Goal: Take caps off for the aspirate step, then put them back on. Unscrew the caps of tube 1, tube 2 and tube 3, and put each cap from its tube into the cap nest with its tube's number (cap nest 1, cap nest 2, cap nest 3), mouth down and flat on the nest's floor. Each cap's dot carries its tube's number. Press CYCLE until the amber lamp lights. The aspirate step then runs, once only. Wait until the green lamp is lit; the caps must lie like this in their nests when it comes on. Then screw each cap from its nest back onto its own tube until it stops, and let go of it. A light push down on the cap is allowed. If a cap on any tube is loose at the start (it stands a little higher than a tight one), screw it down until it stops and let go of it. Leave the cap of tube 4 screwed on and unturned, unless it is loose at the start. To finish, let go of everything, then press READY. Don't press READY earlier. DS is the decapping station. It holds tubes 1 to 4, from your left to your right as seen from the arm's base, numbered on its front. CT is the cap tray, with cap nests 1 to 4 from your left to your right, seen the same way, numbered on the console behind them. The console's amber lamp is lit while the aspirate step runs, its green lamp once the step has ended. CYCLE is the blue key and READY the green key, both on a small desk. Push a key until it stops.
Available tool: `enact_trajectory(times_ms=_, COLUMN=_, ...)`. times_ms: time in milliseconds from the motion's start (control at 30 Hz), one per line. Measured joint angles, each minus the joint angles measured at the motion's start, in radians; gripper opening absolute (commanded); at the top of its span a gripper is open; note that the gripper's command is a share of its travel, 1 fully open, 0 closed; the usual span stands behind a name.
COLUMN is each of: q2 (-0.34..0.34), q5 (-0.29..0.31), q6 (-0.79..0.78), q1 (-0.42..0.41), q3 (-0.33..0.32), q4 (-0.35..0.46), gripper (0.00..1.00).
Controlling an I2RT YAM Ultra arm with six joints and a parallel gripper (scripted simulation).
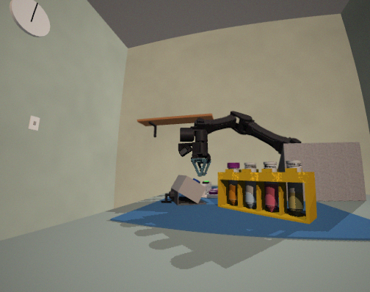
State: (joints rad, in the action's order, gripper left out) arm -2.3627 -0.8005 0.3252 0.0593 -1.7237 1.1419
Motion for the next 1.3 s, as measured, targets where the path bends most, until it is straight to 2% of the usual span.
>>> enact_trajectory(times_ms=833, q2=0.000, q5=0.000, q6=0.000, q1=0.000, q3=0.000, q4=0.000, gripper=1.00)
enact_trajectory(times_ms=867, q2=0.000, q5=0.000, q6=0.000, q1=0.000, q3=0.000, q4=0.000, gripper=0.47)
enact_trajectory(times_ms=1067, q2=0.000, q5=0.008, q6=0.050, q1=0.035, q3=0.015, q4=0.030, gripper=0.47)
enact_trajectory(times_ms=1300, q2=-0.005, q5=0.036, q6=0.167, q1=0.153, q3=0.022, q4=0.101, gripper=0.47)
